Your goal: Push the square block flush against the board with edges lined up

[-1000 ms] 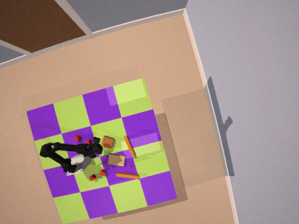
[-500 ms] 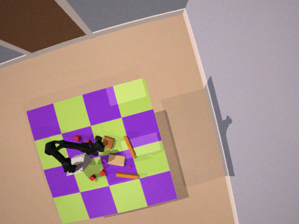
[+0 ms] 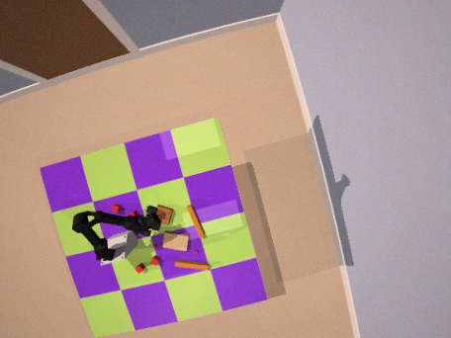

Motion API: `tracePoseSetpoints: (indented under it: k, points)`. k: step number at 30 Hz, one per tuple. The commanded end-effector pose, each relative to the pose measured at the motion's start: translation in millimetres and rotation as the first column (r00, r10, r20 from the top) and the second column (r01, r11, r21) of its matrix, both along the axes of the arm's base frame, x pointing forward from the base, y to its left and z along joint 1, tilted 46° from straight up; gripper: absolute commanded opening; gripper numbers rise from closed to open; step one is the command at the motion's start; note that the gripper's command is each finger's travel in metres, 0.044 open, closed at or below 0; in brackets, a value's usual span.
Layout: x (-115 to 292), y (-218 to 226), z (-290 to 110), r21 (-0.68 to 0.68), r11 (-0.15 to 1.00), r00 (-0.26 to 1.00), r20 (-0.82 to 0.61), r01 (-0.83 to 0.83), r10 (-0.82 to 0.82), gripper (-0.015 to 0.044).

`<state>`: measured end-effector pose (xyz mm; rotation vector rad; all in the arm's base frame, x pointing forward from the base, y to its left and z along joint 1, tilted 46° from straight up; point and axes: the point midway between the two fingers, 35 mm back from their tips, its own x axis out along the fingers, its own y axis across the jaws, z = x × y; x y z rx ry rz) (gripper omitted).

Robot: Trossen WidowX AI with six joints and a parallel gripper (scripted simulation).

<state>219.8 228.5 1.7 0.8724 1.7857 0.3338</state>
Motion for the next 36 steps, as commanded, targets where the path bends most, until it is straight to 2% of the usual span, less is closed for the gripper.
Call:
tracePoseSetpoints:
  k: [1, 20, 36]
  points:
    - [10, 0, -1, 0.002, 1.000, 1.000, 0.011, -0.001, 0.001, 0.0000]
    - [39, -4, -11, 0.001, 1.000, 1.000, 0.013, -0.002, 0.001, 0.0000]
    - [19, 1, -3, 0.001, 1.000, 1.000, 0.011, -0.002, 0.002, 0.0000]
